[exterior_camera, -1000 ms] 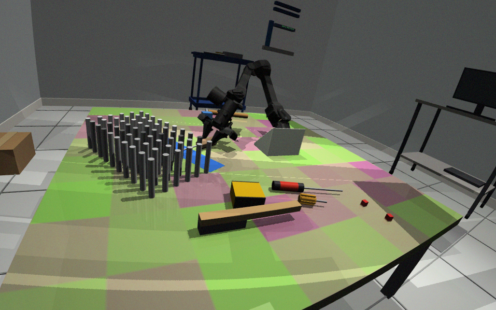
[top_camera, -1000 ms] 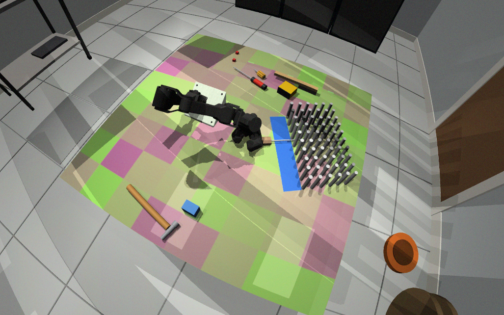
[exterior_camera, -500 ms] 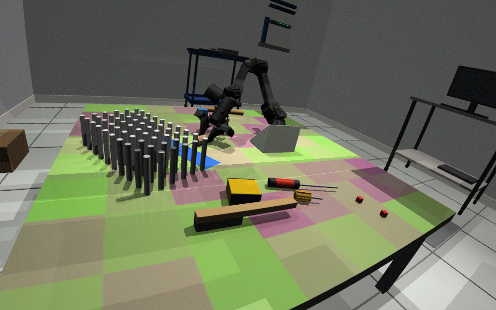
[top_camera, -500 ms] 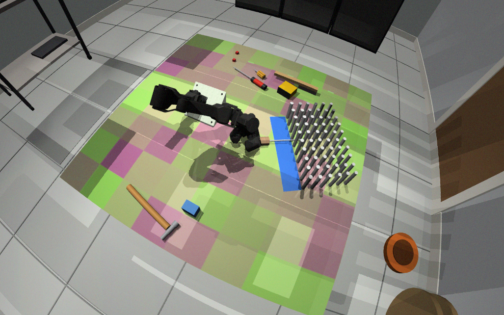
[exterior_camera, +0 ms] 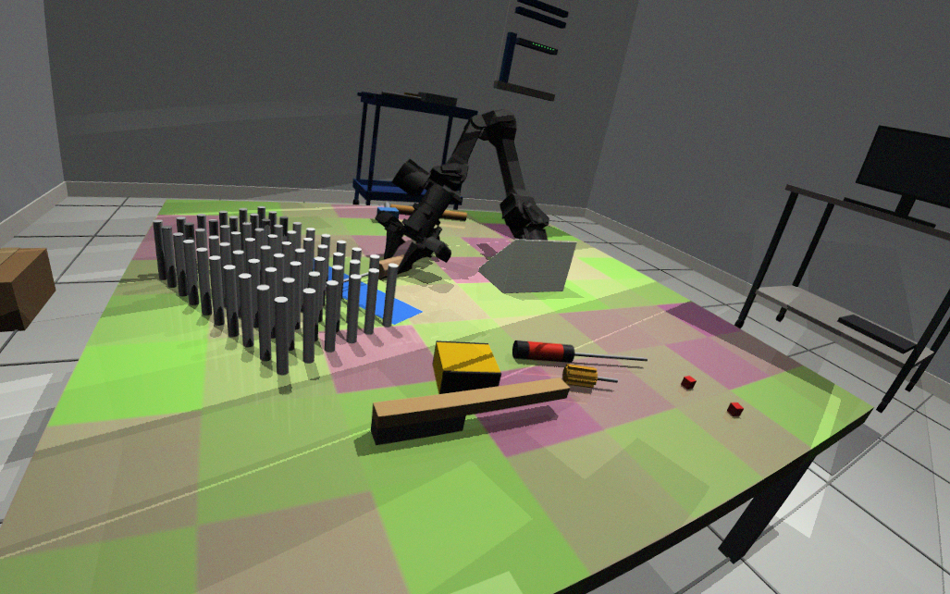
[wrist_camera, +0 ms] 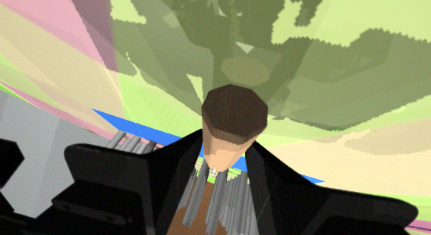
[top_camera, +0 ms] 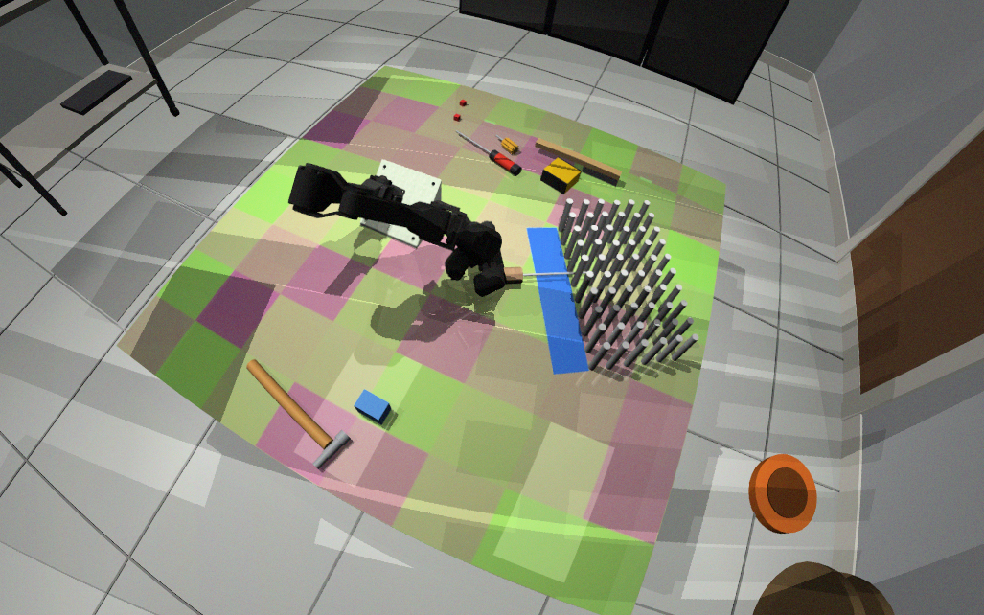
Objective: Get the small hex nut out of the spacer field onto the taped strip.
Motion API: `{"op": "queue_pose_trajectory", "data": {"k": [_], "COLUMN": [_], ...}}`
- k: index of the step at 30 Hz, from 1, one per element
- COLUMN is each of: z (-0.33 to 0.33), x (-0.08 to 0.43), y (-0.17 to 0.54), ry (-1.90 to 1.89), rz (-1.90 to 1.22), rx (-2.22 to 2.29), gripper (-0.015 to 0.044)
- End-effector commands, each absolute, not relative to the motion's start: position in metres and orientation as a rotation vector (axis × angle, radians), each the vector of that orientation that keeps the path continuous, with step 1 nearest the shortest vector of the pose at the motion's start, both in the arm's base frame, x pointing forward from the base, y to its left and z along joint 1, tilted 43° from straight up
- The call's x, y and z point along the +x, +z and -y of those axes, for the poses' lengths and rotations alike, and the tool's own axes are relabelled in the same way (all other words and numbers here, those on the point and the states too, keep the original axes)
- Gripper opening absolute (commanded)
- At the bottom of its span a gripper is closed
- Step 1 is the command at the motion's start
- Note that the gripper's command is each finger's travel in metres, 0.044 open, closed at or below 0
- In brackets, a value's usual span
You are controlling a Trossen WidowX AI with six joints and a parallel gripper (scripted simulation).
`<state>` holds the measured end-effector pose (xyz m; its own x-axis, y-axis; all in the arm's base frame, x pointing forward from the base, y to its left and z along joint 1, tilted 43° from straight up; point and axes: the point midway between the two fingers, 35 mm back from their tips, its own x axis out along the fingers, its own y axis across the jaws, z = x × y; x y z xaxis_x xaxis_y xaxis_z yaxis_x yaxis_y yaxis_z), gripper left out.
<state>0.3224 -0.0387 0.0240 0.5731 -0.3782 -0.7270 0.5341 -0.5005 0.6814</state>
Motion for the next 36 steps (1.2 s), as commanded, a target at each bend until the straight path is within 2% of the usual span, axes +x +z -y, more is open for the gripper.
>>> {"op": "queue_pose_trajectory", "data": {"k": [1,36], "z": [0.040,0.048], "x": [0.319,0.305], "y": [0.026,0.032], "ry": [-1.109,-1.111], "rz": [-0.128,-0.127], "rx": [1.776,1.775], "gripper": [0.0000,0.0000]}}
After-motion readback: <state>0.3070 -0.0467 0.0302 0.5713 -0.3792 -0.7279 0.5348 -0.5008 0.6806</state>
